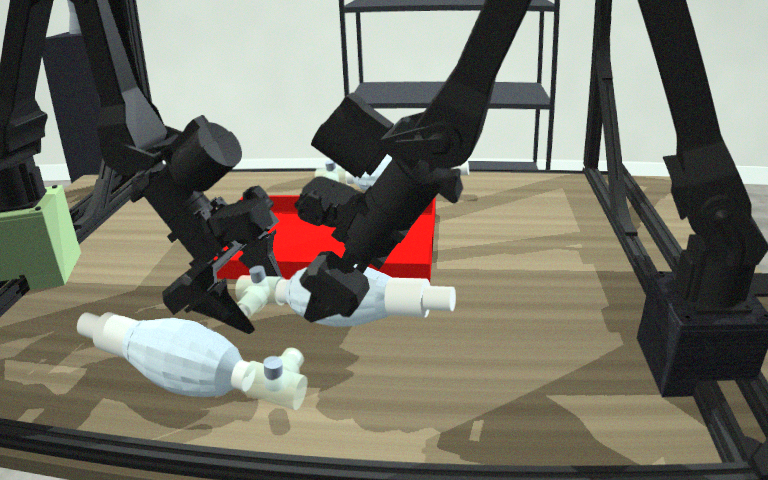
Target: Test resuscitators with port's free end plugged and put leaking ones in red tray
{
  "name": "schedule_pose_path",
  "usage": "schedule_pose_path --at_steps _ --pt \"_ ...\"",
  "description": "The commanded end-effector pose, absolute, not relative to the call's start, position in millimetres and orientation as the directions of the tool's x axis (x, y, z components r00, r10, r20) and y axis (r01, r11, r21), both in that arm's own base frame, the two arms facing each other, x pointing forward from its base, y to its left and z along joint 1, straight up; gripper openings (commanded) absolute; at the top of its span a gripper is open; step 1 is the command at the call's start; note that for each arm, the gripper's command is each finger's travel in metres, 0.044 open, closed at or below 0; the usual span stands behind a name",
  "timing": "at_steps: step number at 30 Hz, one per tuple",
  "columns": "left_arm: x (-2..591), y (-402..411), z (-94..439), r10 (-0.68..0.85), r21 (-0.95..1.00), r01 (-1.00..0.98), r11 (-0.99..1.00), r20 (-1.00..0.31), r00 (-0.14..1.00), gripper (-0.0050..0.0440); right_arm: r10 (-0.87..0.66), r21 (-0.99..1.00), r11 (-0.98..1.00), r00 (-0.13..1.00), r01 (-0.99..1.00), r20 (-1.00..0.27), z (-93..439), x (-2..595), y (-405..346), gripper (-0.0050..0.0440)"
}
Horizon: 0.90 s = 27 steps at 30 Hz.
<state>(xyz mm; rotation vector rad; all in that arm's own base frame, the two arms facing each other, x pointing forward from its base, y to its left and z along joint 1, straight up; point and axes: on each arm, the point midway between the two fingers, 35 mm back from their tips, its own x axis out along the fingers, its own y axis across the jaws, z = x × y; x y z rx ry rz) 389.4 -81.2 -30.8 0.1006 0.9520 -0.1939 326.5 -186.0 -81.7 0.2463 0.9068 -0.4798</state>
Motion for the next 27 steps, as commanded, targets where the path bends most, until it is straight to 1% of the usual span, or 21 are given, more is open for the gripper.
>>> schedule_pose_path --at_steps 1,9,10,27 --pt "388.8 -81.9 -33.6 -0.123 0.0 0.213 0.977 -0.815 0.566 0.044 -0.293 0.006 0.869 0.525 0.494 -0.799 -84.5 327.3 -185.5 0.0409" --pt "388.8 -81.9 -33.6 -0.123 0.0 0.213 0.977 -0.815 0.566 0.044 -0.293 0.006 0.869 0.525 0.494 -0.799 -84.5 327.3 -185.5 0.0409" --pt "389.5 -82.2 -32.3 -0.124 0.0 0.213 0.977 -0.814 0.568 0.044 -0.296 0.005 0.868 0.527 0.496 -0.797 -82.6 327.7 -186.2 0.0" --pt "389.5 -82.1 -32.1 -0.124 -0.001 0.213 0.977 -0.813 0.568 0.044 -0.296 0.005 0.869 0.529 0.494 -0.796 -82.0 328.5 -186.0 0.0"
